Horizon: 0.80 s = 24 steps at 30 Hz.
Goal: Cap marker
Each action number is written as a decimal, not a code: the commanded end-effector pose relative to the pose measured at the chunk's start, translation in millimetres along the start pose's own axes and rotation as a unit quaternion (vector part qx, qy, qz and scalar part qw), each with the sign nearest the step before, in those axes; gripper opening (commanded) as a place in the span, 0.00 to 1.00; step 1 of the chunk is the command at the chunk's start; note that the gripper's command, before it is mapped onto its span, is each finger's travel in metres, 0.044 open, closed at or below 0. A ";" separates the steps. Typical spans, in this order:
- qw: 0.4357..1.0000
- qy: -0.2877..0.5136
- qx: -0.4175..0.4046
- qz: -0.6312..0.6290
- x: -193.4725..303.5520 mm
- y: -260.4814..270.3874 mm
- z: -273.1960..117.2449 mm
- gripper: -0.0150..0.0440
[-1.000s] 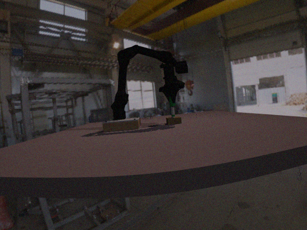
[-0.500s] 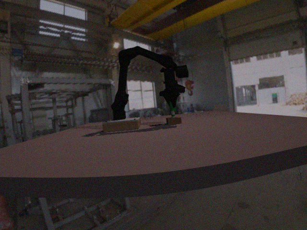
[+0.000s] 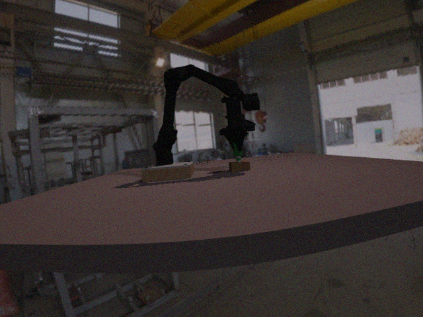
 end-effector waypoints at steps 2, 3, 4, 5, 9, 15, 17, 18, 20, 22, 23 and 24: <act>1.000 0.000 0.000 0.000 0.0 0.0 -0.1 0.39; 1.000 0.000 0.000 0.000 0.0 0.0 -0.1 0.43; 1.000 0.000 0.000 0.000 0.0 0.0 -0.1 0.48; 1.000 0.000 0.000 0.000 0.0 0.0 -0.1 0.52; 1.000 0.000 0.000 0.000 0.0 0.0 -0.1 0.70; 1.000 0.000 0.000 0.000 0.0 0.0 -0.1 0.97; 1.000 0.000 0.000 0.000 -0.4 -0.1 -2.5 1.00; 1.000 0.000 0.000 0.000 -1.2 -0.4 -9.8 1.00; 1.000 0.000 0.000 0.000 -2.6 -0.8 -37.2 1.00; 1.000 0.000 0.000 0.000 -1.2 -0.5 -65.1 1.00; 1.000 0.000 0.000 0.000 -0.3 -0.3 -72.6 1.00; 1.000 0.000 0.000 0.000 0.0 -0.2 -75.1 1.00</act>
Point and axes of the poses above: the point midway between the two fingers, 35 mm back from their tips, its own z axis out along the fingers, its own y axis across the jaws, x = y × z, the point moved 2 cm from there along -z, back along the fingers, and after that the axes turned 15 degrees about z, right-handed, at the moved point
